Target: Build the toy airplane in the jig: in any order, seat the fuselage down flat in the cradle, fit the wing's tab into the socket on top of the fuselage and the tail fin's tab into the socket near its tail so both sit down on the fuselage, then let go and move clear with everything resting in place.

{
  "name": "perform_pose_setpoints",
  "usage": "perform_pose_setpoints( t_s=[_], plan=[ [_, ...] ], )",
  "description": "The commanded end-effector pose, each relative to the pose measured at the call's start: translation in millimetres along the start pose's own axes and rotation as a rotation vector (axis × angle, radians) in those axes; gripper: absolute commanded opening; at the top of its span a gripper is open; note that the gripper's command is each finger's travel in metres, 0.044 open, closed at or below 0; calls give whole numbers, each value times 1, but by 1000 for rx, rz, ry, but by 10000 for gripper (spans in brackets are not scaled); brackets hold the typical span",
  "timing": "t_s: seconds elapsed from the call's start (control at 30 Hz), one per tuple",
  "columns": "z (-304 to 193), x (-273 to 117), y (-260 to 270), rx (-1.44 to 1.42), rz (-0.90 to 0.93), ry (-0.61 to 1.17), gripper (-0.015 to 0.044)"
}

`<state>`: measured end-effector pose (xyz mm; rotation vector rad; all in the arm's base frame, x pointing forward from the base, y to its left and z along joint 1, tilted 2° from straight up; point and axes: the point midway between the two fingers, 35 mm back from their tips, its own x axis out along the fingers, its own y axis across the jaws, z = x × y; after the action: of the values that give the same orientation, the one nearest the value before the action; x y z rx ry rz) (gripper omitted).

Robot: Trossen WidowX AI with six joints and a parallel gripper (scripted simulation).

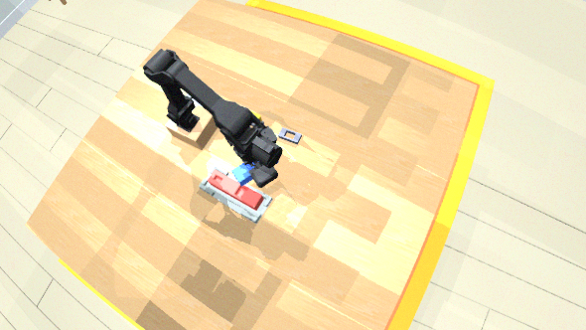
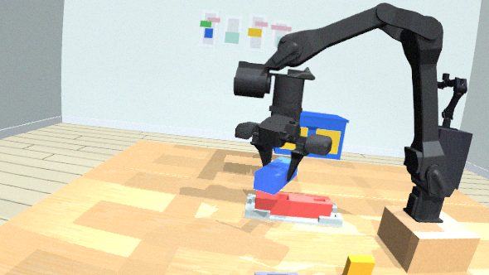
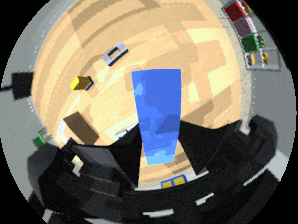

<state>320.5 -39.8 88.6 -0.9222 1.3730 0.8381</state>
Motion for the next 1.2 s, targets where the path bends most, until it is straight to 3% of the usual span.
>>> perform_pose_setpoints(
  t_s=[0.0, 0.73, 0.97, 1.17],
  plan=[
    [-10, 2, -1, -63, -2, -3, 0],
    [-75, 13, -3, -444, -2, 5, 0],
    [-75, 13, -3, -444, -2, 4, 184],
    [-75, 13, -3, -444, -2, 4, 196]
  ],
)
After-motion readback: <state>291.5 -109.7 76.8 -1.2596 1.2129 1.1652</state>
